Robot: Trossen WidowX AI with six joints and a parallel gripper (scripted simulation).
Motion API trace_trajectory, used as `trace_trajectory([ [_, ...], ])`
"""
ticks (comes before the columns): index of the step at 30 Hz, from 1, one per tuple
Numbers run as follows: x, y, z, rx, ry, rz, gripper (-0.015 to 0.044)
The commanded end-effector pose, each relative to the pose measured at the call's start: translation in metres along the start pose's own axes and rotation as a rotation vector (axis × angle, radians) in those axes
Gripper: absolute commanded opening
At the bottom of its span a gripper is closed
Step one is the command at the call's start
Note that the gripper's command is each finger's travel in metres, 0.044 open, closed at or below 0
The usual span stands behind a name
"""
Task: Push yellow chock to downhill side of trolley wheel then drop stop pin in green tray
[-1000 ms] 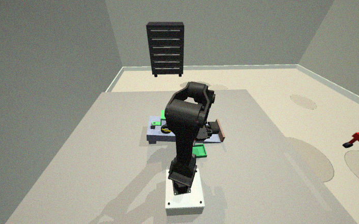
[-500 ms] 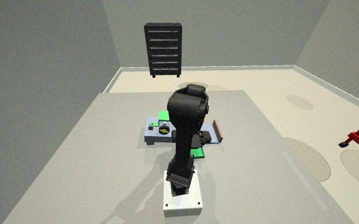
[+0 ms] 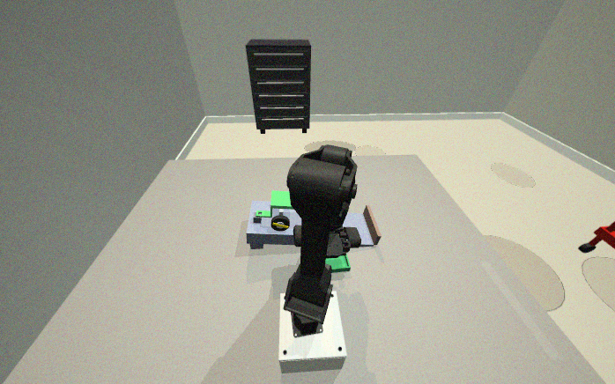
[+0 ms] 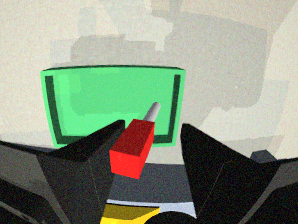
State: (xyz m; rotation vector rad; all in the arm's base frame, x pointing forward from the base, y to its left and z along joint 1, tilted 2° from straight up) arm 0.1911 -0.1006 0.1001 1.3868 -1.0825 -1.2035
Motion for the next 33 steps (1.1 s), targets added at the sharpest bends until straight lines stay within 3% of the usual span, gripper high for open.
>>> trace_trajectory([
  [1, 0.003, 0.000, 0.000, 0.005, 0.005, -0.001, 0.0190],
  [33, 0.023, -0.007, 0.005, 0.004, 0.005, 0.000, 0.0190],
])
Point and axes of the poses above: the point midway between the two fingers, 35 mm back from their tips, its own y axis back along the fingers, its own x axis across the jaws, z = x × y, the point moved 10 cm from there along y, back along the fingers, and after that the axes turned 10 degrees about y, right-handed, at the moved point
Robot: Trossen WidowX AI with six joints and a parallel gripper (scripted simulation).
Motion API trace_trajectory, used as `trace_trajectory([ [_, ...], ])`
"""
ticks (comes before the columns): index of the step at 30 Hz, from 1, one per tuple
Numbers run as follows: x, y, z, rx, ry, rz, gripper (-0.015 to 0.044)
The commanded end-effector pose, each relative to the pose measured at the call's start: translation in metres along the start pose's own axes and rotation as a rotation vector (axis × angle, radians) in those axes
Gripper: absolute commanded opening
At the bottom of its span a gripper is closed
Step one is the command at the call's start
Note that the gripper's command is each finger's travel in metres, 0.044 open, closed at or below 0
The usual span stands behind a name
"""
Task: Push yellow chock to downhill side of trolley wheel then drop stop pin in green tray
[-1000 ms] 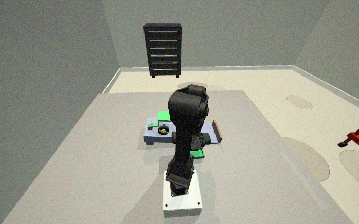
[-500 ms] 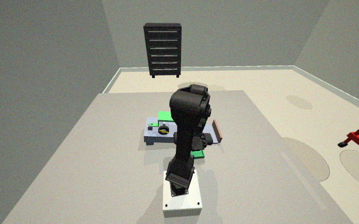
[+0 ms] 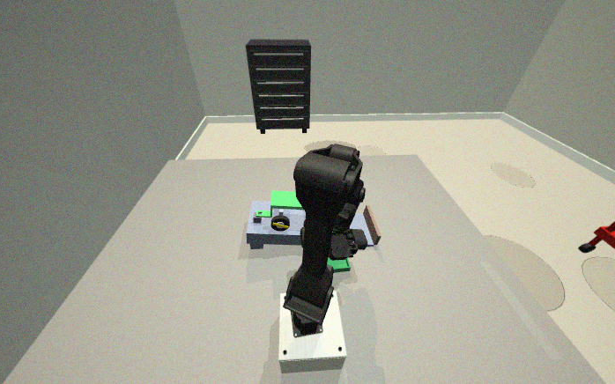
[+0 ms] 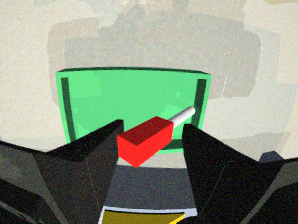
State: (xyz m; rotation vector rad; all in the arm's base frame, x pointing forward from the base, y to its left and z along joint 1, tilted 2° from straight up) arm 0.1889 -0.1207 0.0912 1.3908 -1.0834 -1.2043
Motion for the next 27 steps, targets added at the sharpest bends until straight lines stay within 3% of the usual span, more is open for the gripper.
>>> trace_trajectory([
  [1, 0.002, -0.001, 0.000, 0.001, 0.005, 0.003, 0.0190],
  [27, 0.016, -0.009, 0.001, 0.001, 0.005, 0.003, 0.0190],
])
Point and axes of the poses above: the point midway between the two fingers, 35 mm back from their tips, its own y axis back along the fingers, its own x axis across the jaws, z = x × y, the point moved 10 cm from there along y, back along the fingers, and after that the axes turned 10 degrees about y, right-handed, at the moved point
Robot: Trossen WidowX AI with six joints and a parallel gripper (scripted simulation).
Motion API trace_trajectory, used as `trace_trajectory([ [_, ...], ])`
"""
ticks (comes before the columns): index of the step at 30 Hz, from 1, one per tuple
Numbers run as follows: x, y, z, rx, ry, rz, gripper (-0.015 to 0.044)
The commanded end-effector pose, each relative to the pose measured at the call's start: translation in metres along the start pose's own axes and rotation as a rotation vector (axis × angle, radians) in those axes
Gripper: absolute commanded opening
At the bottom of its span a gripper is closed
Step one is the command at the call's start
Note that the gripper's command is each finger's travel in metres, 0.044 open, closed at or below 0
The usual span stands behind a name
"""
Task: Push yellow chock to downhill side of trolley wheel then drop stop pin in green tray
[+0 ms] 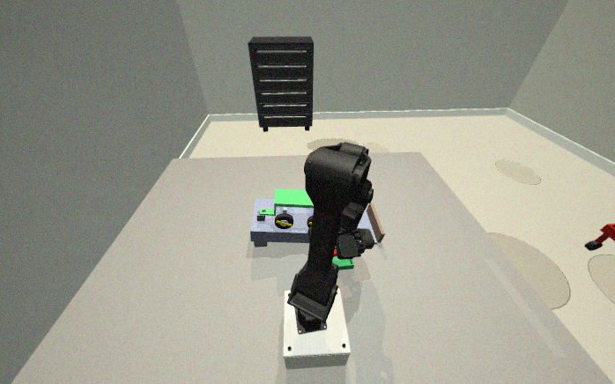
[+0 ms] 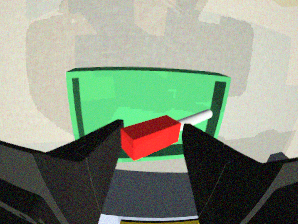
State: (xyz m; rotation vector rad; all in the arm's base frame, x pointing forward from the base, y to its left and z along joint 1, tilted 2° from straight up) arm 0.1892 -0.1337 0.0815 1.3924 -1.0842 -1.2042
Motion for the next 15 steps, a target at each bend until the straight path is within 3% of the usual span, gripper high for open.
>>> trace_trajectory([
  [1, 0.0022, -0.0010, -0.0001, -0.001, 0.005, 0.004, 0.0190],
  [15, 0.0091, -0.0040, 0.0001, -0.001, 0.005, 0.005, 0.0190],
])
Point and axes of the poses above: the point midway between the two fingers, 35 mm back from their tips, its own y axis back along the fingers, its own x axis across the jaws, z = x × y, the point moved 10 cm from there along y, back along the fingers, and after that the axes turned 10 degrees about y, right-handed, at the moved point
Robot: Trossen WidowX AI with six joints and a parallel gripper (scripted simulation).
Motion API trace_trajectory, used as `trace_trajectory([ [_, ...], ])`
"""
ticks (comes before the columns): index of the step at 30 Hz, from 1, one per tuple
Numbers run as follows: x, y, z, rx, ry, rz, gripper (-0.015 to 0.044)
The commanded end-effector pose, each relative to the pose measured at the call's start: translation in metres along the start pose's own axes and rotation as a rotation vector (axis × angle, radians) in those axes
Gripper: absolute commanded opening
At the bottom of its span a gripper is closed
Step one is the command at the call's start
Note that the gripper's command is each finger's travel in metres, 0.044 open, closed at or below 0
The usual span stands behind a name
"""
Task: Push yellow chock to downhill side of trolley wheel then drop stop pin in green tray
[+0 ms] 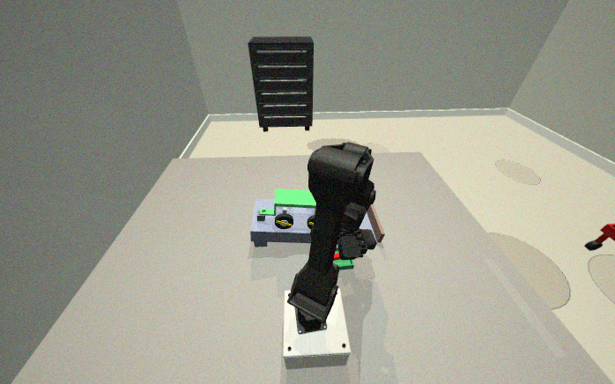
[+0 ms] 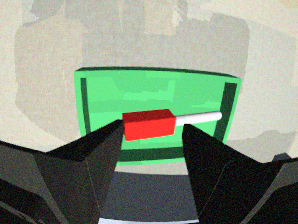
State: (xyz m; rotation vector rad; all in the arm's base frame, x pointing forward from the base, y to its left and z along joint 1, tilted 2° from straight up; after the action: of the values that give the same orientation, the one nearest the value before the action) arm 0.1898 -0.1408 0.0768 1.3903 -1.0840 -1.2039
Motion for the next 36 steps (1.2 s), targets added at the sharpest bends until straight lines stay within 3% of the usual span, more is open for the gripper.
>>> trace_trajectory([
  [1, 0.001, 0.000, 0.000, 0.001, 0.005, 0.003, 0.0190],
  [4, 0.001, 0.000, 0.000, 0.001, 0.005, 0.003, 0.0190],
  [10, 0.001, 0.000, 0.000, -0.001, 0.000, 0.002, 0.0340],
  [22, -0.004, 0.025, 0.000, 0.001, 0.005, 0.003, 0.0340],
  [26, -0.006, 0.037, -0.001, 0.001, 0.005, 0.003, 0.0440],
  [36, -0.011, 0.070, -0.002, 0.001, 0.005, 0.004, 0.0440],
])
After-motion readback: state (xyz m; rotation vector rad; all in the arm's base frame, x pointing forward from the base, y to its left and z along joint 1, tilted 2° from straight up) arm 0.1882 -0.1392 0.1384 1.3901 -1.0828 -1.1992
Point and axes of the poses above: the point midway between the two fingers, 35 mm back from their tips, its own y axis back along the fingers, its own x axis across the jaws, z = x × y, the point moved 10 cm from there along y, back along the fingers, and after that the axes turned 10 degrees about y, right-handed, at the moved point
